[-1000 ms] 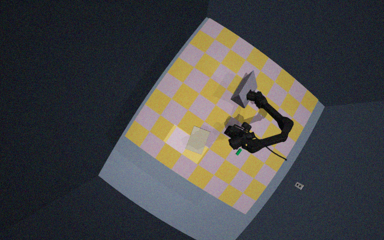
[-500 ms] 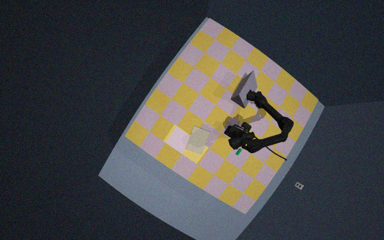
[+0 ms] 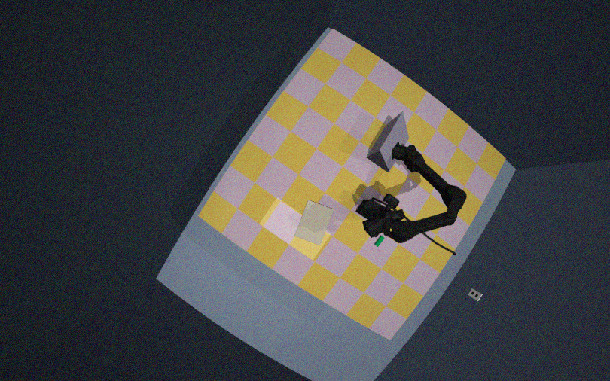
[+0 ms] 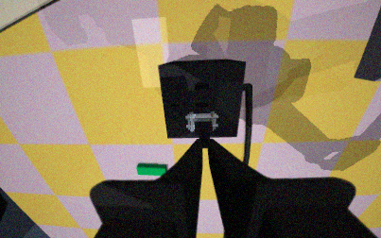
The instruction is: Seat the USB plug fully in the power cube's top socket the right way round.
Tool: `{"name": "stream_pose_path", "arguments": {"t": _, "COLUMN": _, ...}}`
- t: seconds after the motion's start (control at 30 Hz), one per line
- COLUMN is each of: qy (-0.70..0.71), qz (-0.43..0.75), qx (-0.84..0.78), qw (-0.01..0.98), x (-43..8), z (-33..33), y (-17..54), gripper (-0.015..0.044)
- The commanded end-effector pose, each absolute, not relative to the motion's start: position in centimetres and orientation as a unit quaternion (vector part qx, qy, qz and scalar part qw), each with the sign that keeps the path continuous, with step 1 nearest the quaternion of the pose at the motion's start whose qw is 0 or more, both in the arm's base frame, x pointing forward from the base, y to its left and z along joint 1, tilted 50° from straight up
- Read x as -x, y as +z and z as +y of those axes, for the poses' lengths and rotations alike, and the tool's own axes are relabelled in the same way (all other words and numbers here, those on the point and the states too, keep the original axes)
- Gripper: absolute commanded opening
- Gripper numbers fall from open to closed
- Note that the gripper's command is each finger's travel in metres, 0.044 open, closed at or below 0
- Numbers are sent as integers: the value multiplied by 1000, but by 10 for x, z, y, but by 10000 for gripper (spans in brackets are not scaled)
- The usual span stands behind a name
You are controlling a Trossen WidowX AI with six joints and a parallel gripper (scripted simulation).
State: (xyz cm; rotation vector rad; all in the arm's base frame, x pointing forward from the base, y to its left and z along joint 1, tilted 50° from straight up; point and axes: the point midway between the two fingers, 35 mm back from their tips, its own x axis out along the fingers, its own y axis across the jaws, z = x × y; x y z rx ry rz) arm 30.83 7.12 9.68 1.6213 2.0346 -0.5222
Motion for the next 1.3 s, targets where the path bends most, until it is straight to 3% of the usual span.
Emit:
{"name": "stream_pose_path", "arguments": {"t": 0.0, "qy": -191, "qz": 743, "qx": -595, "qw": 240, "x": -309, "z": 72, "y": 97, "gripper": 0}}
{"name": "stream_pose_path", "arguments": {"t": 1.27, "qy": -190, "qz": 743, "qx": -595, "qw": 239, "x": -308, "z": 76, "y": 94, "gripper": 0}}
